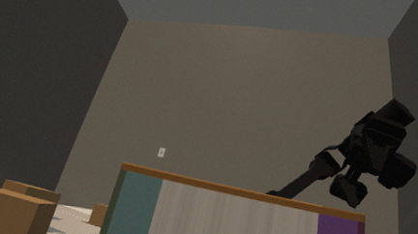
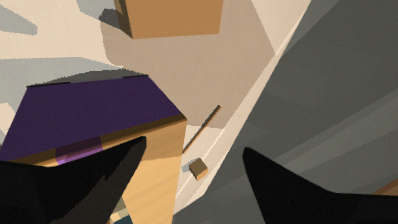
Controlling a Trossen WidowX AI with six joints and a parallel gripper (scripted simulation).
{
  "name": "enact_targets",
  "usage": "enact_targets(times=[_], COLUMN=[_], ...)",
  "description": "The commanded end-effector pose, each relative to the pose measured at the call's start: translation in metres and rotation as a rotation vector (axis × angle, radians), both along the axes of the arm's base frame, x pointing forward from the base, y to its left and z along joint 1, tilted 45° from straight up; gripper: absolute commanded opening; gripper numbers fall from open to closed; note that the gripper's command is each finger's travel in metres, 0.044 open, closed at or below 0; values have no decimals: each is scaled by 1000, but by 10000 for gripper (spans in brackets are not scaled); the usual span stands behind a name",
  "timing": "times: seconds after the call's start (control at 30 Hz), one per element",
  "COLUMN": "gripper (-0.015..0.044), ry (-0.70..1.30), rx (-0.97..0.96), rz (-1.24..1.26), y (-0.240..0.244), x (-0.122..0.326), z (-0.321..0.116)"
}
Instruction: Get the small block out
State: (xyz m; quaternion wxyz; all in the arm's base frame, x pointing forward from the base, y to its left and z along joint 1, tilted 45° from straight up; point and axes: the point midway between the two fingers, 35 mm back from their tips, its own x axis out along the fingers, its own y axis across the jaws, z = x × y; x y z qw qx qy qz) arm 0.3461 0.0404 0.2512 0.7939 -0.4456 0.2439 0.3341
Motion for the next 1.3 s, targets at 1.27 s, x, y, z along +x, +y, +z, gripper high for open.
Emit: enact_targets(times=[1.27], gripper=[400], ry=[496], rx=[-72], rz=[422], y=[-113], x=[-81], z=[-165])
